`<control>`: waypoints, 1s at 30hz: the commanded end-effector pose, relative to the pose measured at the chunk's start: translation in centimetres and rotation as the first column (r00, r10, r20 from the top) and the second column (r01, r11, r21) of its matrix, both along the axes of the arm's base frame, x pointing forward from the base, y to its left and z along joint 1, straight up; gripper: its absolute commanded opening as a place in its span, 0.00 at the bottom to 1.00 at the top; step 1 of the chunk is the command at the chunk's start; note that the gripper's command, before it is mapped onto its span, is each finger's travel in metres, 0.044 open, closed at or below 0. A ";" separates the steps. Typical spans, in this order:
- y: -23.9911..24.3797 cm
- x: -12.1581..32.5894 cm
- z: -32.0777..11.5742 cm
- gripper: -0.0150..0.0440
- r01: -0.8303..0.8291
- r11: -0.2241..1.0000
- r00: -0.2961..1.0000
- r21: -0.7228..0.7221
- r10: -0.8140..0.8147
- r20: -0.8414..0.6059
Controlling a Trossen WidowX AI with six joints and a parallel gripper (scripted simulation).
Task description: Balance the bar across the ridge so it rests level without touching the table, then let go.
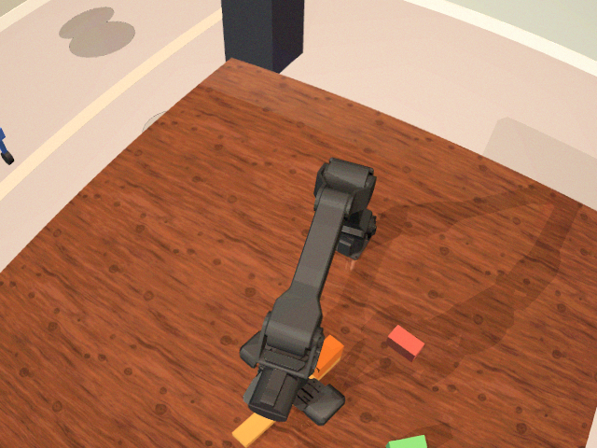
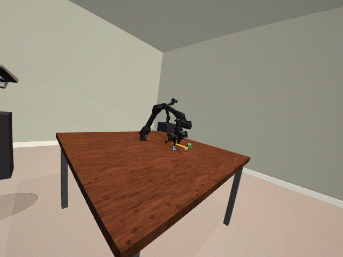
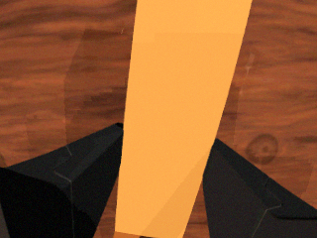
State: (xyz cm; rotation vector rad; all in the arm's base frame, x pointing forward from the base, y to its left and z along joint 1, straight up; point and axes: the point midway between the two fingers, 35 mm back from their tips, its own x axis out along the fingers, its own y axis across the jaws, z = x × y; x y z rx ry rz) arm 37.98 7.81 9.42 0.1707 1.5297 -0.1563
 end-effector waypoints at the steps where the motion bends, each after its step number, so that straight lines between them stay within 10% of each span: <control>1: 0.0 0.0 -0.2 0.25 0.003 1.000 1.000 0.002 -0.003 0.000; 30: 0.0 0.0 -0.4 0.25 0.003 1.000 1.000 0.002 -0.003 0.000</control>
